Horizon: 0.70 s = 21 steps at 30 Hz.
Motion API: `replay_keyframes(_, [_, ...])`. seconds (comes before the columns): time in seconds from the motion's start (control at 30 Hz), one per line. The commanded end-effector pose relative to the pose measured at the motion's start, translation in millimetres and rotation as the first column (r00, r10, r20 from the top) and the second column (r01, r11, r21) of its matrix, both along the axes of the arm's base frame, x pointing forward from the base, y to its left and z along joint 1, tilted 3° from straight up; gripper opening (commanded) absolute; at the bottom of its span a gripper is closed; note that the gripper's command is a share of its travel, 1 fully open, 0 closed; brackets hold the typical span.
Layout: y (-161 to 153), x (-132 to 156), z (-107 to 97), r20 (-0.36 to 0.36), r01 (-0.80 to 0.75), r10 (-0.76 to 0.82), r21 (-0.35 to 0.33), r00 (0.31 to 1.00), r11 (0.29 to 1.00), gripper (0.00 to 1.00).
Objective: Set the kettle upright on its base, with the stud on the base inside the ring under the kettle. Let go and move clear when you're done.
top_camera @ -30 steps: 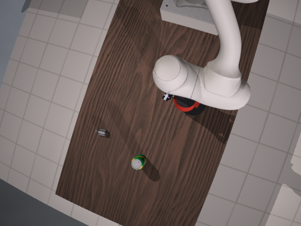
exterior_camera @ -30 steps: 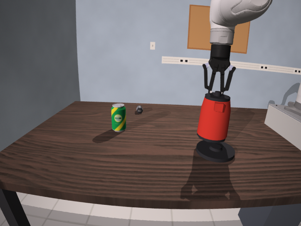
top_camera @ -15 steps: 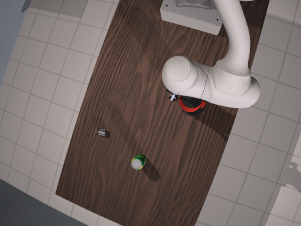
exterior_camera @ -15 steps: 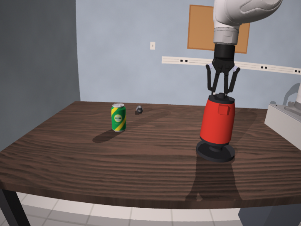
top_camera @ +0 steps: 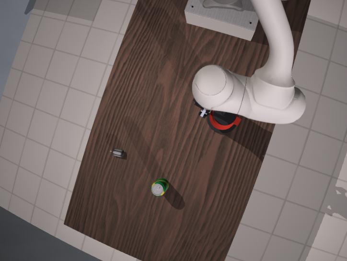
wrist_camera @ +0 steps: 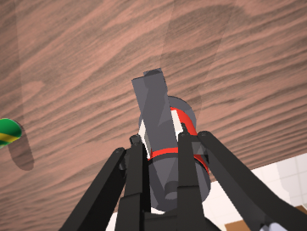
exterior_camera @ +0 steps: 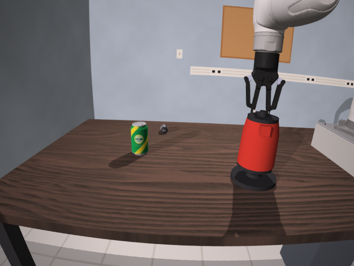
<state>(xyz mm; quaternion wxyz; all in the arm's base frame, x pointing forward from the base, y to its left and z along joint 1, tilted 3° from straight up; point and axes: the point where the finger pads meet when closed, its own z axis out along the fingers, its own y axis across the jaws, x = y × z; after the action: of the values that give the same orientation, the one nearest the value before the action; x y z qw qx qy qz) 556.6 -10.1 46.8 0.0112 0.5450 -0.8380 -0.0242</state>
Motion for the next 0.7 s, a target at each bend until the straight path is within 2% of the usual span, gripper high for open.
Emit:
replay_keyframes(0.0, [1.5, 0.5, 0.7, 0.001, 0.000, 0.000, 0.000, 1.000, 1.000, 0.10])
replay_keyframes(0.67, [3.8, 0.4, 0.7, 0.001, 0.000, 0.000, 0.000, 1.000, 1.000, 0.10])
